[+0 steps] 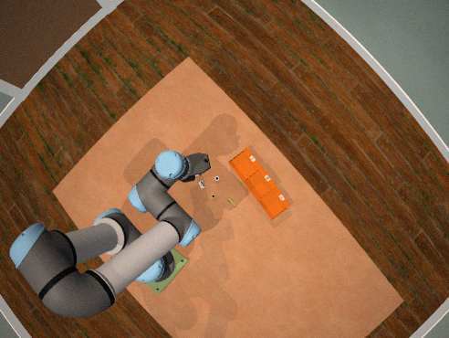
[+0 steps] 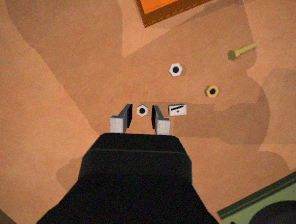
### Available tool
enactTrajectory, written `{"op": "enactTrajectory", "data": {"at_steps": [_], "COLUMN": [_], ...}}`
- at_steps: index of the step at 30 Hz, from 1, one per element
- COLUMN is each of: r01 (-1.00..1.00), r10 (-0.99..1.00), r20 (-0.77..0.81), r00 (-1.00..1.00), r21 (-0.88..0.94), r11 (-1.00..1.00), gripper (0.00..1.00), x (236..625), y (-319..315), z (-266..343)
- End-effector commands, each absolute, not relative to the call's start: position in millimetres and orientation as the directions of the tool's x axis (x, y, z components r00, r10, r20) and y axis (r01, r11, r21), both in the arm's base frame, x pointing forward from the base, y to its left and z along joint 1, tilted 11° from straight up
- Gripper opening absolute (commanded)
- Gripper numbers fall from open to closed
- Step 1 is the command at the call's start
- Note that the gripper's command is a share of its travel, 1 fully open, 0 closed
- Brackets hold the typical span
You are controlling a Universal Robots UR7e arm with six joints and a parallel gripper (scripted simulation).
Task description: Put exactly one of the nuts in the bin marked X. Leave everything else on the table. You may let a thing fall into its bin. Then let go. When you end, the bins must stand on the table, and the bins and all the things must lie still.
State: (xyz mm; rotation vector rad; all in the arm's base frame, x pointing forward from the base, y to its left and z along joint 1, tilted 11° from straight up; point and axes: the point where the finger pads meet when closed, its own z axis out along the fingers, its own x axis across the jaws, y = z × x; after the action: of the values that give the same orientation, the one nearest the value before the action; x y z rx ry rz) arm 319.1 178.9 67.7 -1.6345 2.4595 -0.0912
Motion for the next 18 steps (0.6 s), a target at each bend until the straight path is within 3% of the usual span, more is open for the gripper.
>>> {"op": "enactTrajectory", "data": {"at_steps": [1, 18], "r01": [-0.907, -0.907], "r10": [-0.919, -0.919], "r20": [-0.123, -0.123], "r00": [-0.375, -0.375], "r21": [-0.157, -0.157], "r11": [0.391, 0.391], "gripper": [0.64, 0.64], "x": [321.0, 322.0], "y": [179.5, 179.7], "z": [67.3, 55.3]}}
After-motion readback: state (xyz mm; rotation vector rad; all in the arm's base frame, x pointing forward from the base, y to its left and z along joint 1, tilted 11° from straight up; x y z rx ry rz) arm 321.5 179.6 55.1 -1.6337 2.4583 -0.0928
